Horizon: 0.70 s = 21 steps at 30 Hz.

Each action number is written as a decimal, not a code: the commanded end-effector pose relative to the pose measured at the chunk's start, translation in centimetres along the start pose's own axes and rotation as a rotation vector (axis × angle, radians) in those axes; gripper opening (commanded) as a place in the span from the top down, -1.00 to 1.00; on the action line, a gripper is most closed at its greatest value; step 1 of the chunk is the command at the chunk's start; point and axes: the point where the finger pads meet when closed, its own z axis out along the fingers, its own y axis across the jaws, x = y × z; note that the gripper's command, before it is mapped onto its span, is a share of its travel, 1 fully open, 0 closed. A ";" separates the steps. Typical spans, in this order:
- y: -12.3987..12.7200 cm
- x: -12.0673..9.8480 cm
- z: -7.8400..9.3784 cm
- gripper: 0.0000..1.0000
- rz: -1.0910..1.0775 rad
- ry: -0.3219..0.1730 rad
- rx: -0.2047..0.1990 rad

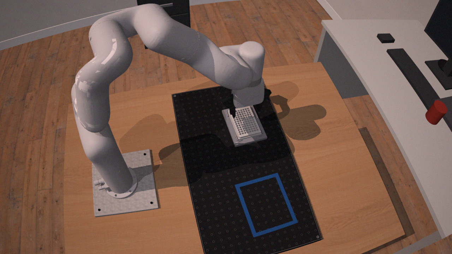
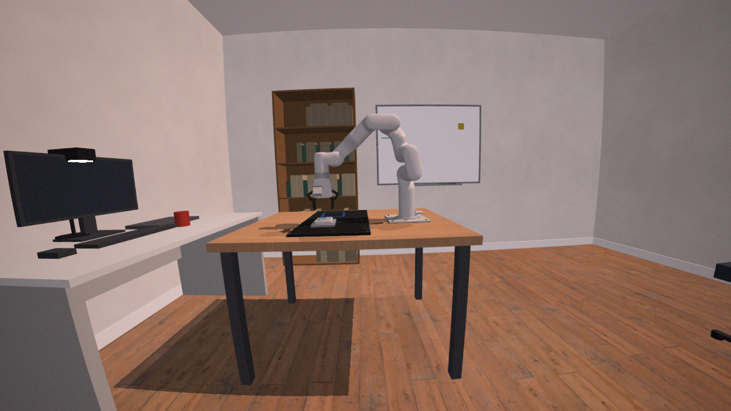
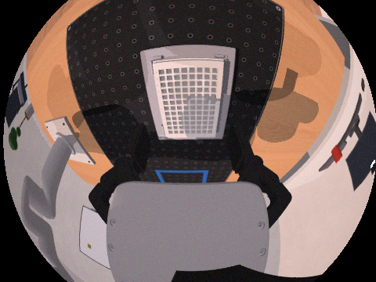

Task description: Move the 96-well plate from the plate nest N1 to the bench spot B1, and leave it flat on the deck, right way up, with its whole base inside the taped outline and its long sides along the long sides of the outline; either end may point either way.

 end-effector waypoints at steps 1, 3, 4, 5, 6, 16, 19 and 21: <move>0.1 0.0 0.4 -1.00 0.000 0.001 -0.004; 0.1 0.0 0.7 -1.00 0.000 0.001 -0.004; 0.1 0.0 0.9 -1.00 0.000 0.001 -0.004; 0.1 0.0 1.1 -1.00 0.000 0.001 -0.004; 0.1 0.0 1.2 -1.00 0.000 0.001 -0.004; 0.1 0.0 2.6 -1.00 0.000 0.001 -0.004; 0.2 0.0 3.1 -1.00 0.000 0.001 -0.004; 0.2 0.0 3.4 -1.00 0.000 0.001 -0.004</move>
